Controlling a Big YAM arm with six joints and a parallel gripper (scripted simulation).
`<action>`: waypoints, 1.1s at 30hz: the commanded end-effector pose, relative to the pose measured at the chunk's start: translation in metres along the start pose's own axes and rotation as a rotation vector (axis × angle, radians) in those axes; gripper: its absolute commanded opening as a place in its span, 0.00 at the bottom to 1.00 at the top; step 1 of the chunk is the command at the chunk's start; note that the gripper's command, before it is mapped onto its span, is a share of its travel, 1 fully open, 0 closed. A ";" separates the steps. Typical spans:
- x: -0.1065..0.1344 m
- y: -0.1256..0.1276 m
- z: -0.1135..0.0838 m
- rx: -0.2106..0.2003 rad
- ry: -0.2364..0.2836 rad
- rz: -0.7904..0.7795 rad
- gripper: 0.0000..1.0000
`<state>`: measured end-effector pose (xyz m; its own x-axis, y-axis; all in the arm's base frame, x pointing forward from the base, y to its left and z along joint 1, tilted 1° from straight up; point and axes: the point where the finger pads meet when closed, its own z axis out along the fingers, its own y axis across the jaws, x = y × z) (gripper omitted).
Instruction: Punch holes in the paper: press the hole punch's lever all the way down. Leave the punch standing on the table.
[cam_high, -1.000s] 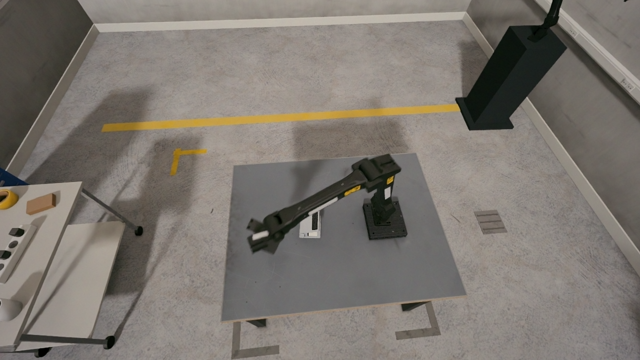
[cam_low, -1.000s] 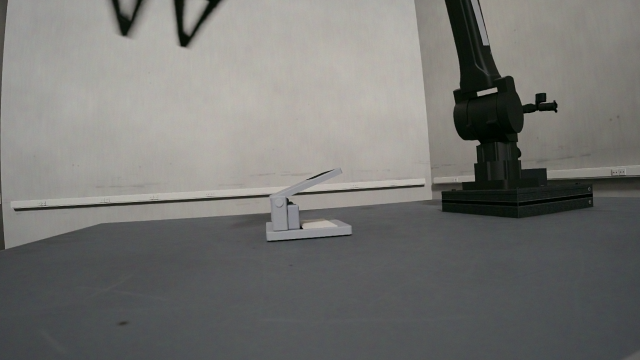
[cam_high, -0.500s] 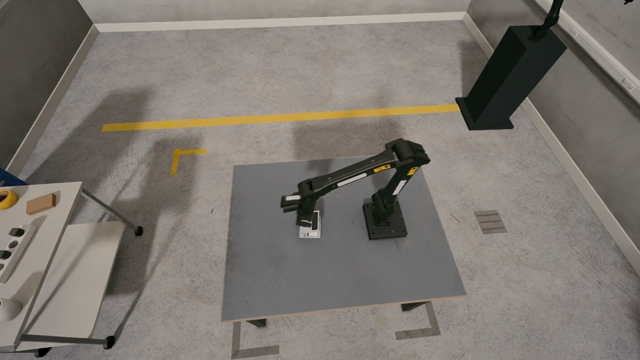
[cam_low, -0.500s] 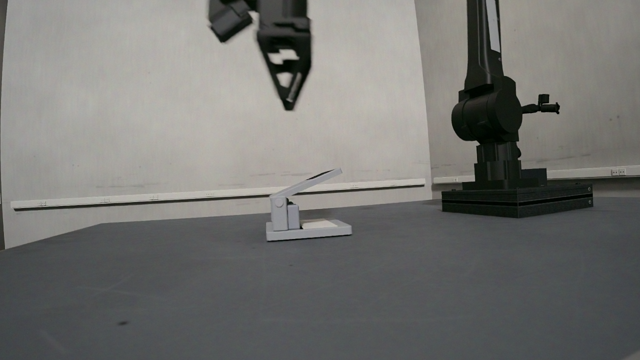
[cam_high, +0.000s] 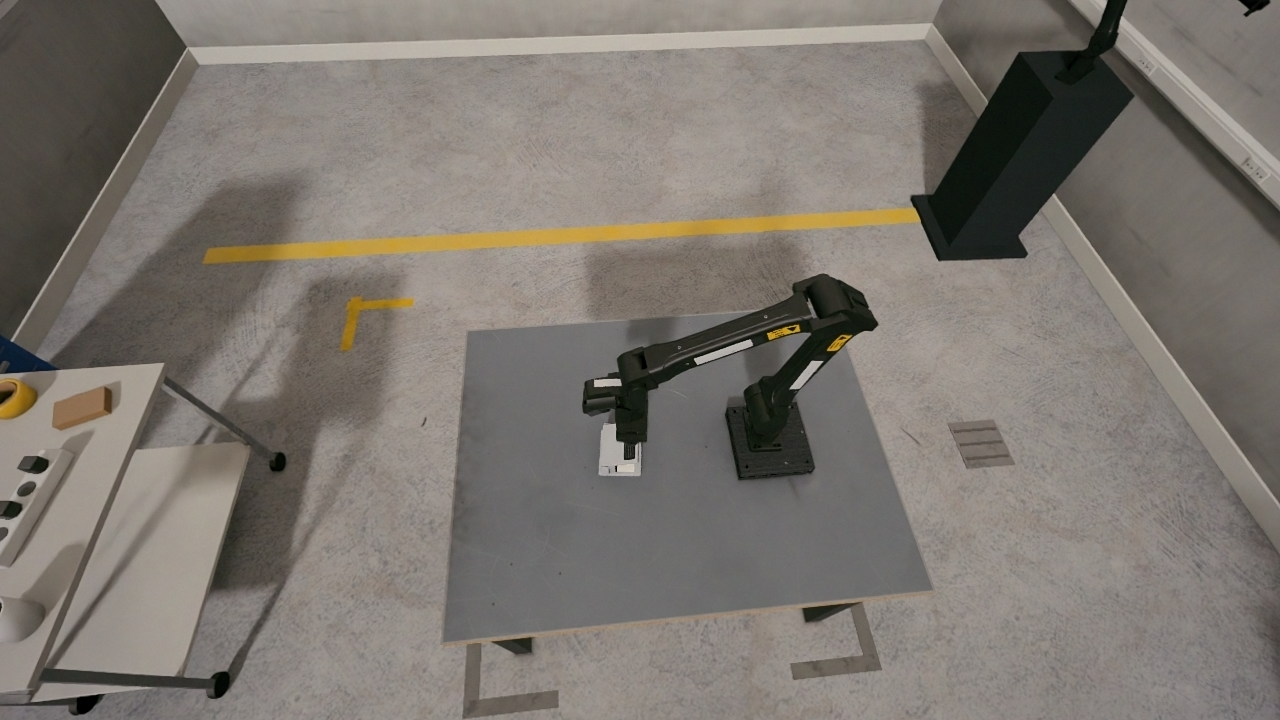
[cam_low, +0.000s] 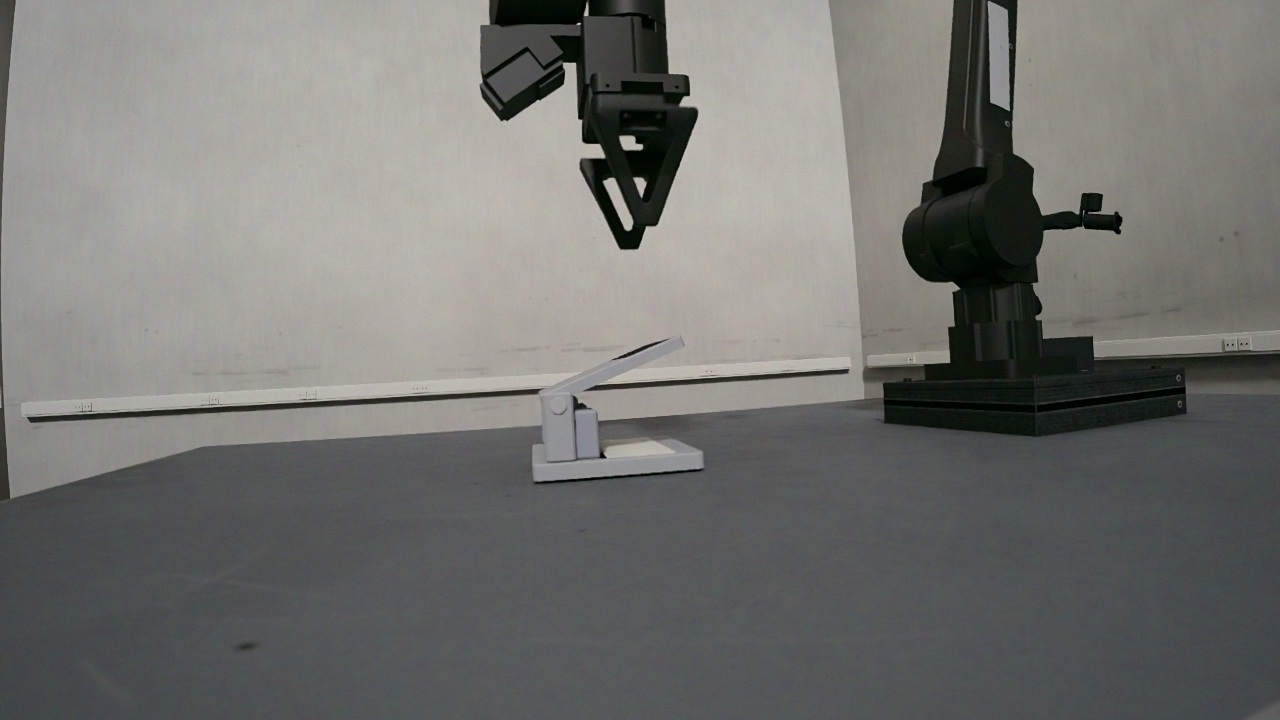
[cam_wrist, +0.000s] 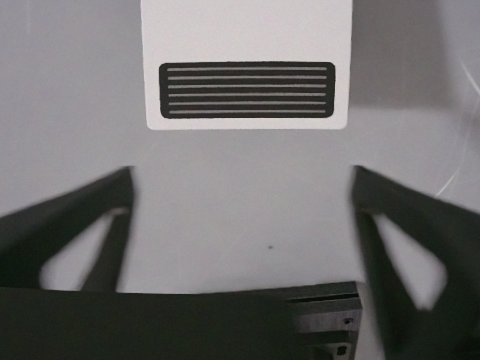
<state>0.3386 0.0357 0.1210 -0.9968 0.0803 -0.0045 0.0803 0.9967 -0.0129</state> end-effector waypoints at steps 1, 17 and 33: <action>0.003 -0.005 0.002 -0.001 0.007 -0.005 0.00; 0.005 -0.006 0.004 0.002 0.017 0.004 0.00; 0.005 -0.006 0.004 0.003 0.018 0.006 0.00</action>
<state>0.3386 0.0357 0.1210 -0.9974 0.0719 -0.0044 0.0720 0.9973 -0.0129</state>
